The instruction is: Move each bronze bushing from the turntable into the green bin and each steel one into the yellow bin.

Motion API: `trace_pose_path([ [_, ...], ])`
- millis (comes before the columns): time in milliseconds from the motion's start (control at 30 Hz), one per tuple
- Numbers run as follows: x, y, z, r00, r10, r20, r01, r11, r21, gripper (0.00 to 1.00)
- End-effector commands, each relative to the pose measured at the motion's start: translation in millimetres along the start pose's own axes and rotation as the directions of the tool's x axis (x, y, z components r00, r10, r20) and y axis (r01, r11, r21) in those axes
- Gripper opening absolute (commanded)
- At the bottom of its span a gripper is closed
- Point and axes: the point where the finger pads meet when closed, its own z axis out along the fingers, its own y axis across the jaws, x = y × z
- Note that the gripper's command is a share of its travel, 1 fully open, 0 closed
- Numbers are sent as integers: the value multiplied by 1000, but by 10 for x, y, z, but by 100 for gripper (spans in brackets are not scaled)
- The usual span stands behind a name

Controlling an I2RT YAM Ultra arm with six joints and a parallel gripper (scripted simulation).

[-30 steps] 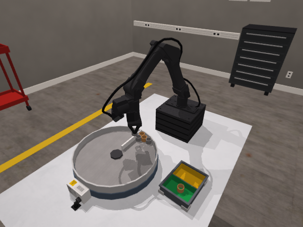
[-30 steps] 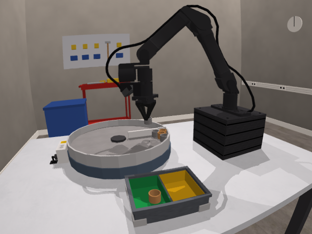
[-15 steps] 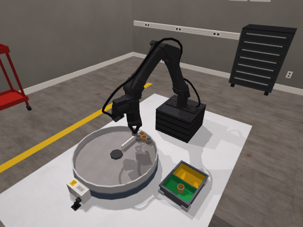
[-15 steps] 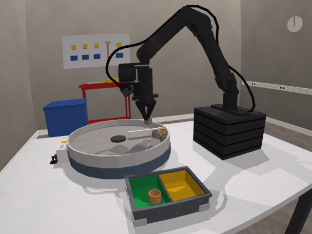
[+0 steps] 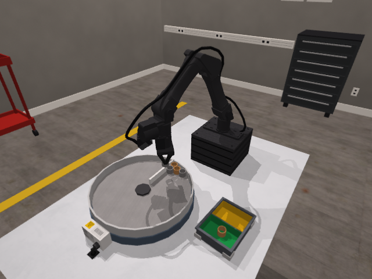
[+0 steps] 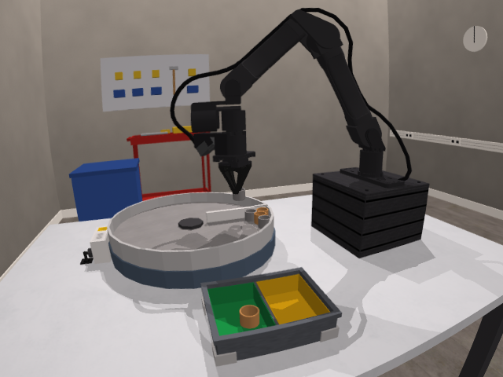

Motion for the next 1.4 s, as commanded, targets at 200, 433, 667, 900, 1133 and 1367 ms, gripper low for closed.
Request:
trace_pose_path([
  [200,-5,82,-107,999,-10,35,10,1000,-5,0],
  [433,177,288,-80,998,-41,37,42,999,-7,0],
  [667,335,611,-154,995,-81,52,82,996,-21,0],
  [900,829,1059,-23,988,-156,11,156,988,6,0],
  [1133,1353,1663,-17,969,-246,12,246,969,6,0],
  [1367,1700,2061,-14,952,-305,14,304,953,7,0],
])
